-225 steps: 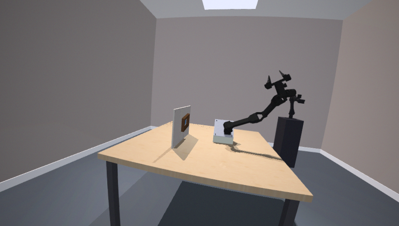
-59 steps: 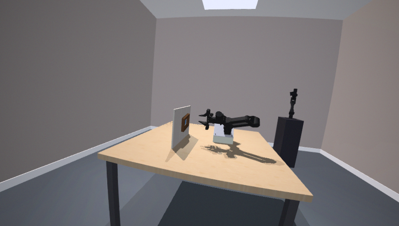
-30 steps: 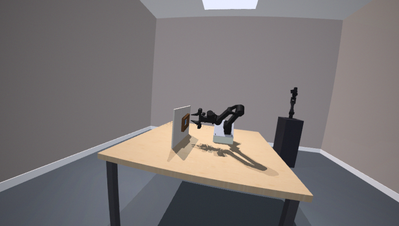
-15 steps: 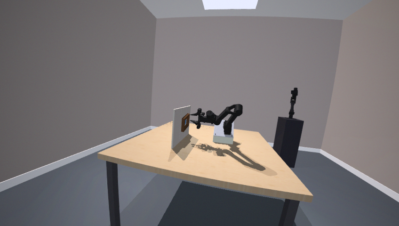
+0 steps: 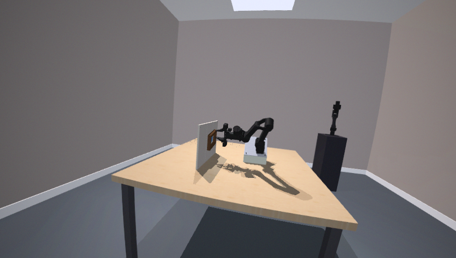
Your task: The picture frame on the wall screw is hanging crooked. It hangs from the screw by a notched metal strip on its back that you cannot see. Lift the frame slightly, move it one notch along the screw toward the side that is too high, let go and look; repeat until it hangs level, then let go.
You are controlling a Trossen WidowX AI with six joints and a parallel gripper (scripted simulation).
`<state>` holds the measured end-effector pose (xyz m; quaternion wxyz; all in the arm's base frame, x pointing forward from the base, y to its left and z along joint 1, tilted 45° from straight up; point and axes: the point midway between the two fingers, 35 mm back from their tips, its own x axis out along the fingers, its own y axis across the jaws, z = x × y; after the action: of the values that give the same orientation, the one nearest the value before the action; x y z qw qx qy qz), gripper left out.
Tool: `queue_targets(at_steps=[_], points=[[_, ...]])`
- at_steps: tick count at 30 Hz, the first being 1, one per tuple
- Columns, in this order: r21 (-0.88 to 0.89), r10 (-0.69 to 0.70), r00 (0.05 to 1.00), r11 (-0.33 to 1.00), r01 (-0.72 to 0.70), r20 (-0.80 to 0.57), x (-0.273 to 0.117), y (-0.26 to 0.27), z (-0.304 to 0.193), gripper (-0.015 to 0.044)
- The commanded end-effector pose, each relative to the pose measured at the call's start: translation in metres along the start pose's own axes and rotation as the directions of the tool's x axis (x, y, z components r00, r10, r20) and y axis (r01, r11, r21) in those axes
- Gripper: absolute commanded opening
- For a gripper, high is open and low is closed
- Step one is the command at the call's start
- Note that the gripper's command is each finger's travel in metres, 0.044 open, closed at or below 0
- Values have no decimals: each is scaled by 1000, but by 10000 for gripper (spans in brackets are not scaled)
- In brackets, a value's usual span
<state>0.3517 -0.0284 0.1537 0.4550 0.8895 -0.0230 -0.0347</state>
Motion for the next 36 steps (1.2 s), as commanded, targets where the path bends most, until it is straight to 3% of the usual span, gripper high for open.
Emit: queue_targets(at_steps=[1,20,27,36], points=[[3,3,1000,1000,-3,2,6,0,0,260],[3,4,1000,1000,-4,2,20,0,1,260],[3,4,1000,1000,-4,2,20,0,1,76],[3,4,1000,1000,-4,2,20,0,1,0]])
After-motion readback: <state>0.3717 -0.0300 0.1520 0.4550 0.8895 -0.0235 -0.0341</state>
